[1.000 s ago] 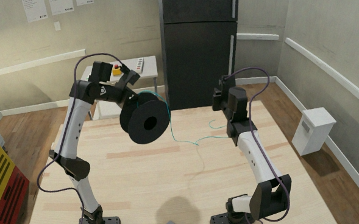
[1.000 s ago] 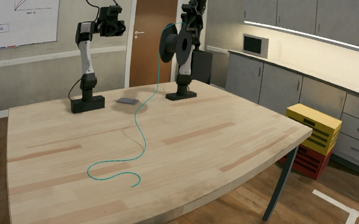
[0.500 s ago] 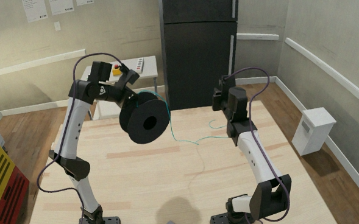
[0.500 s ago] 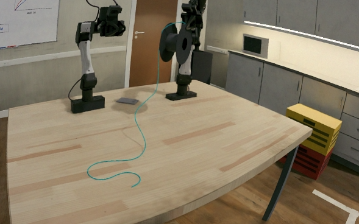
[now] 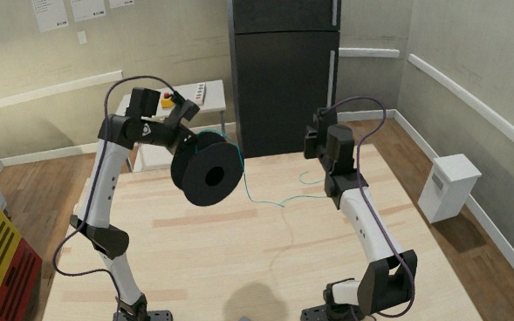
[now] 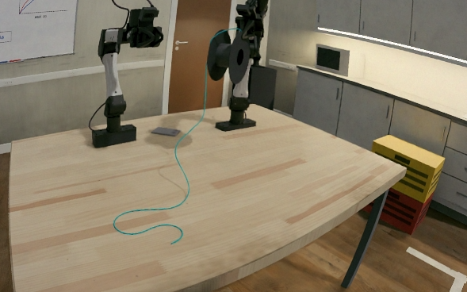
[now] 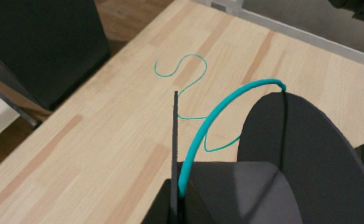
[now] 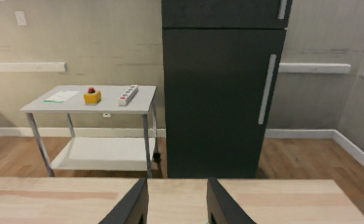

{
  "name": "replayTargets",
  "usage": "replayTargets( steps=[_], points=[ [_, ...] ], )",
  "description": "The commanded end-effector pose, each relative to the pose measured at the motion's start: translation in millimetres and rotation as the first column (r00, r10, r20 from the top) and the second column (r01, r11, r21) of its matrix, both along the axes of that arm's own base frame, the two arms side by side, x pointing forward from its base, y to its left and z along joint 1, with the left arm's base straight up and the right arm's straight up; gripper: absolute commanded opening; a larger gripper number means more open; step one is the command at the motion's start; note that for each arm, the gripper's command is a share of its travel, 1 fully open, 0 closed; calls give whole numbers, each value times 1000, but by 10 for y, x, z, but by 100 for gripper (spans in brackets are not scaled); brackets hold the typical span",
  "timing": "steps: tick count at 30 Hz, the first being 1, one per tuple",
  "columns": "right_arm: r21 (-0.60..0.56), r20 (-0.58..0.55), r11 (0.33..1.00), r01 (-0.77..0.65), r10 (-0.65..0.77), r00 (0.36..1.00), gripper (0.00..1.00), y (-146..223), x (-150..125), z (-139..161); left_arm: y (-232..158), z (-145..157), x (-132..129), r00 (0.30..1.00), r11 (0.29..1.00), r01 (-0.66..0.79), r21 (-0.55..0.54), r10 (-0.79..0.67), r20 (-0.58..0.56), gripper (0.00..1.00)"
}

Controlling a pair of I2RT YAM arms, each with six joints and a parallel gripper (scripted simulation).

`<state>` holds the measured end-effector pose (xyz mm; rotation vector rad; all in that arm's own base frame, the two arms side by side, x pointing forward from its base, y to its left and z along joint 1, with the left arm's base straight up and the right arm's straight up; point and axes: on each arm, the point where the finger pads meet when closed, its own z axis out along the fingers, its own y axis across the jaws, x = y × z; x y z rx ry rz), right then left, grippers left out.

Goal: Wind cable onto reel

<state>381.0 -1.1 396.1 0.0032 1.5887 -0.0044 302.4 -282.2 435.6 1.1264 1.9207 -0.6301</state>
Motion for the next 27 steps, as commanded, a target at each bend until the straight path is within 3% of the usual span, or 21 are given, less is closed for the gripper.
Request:
replayTargets(
  steps=[1, 27],
  points=[
    [7, 15, 1000, -6, 6, 1000, 30, 6, -34, 17, -67, 218, 7, 999, 998, 10, -59, -7, 52, 0],
    [7, 15, 1000, -6, 6, 1000, 30, 6, -34, 17, -52, 246, -18, 1000, 999, 9, -42, -8, 25, 0]
  ],
)
